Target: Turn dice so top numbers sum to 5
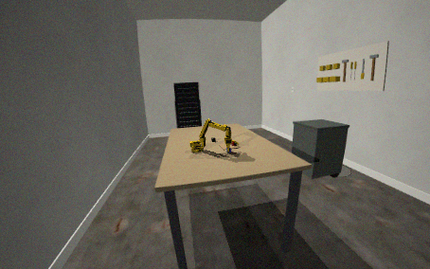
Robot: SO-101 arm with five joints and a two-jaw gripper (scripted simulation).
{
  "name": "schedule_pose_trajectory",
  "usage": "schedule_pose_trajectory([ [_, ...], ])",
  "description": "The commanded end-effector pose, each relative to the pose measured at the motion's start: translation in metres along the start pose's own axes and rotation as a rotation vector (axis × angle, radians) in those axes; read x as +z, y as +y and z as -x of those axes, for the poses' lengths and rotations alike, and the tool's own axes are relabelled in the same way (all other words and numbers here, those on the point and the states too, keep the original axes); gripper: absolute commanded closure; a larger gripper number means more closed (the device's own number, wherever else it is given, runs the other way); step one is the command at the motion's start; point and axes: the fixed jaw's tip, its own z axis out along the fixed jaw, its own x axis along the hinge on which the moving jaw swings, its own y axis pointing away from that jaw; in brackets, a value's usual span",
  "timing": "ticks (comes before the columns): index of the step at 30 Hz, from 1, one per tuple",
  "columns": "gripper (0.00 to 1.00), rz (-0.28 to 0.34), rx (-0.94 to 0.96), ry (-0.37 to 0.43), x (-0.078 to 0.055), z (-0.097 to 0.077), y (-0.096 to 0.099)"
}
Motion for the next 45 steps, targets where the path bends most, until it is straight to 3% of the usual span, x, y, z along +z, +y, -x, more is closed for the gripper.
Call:
schedule_pose_trajectory([
  [1, 0.86, -0.015, 0.003, -0.038, -0.008, 0.005, -0.004],
  [9, 0.99, -0.015, 0.003, -0.038, -0.008, 0.005, -0.004],
  [20, 1.00, -0.015, 0.003, -0.038, -0.011, 0.005, -0.004],
  [38, 1.00, -0.018, 0.003, -0.045, -0.052, 0.003, 0.000],
  [45, 1.00, -0.035, 0.003, -0.084, -0.058, 0.008, -0.002],
])
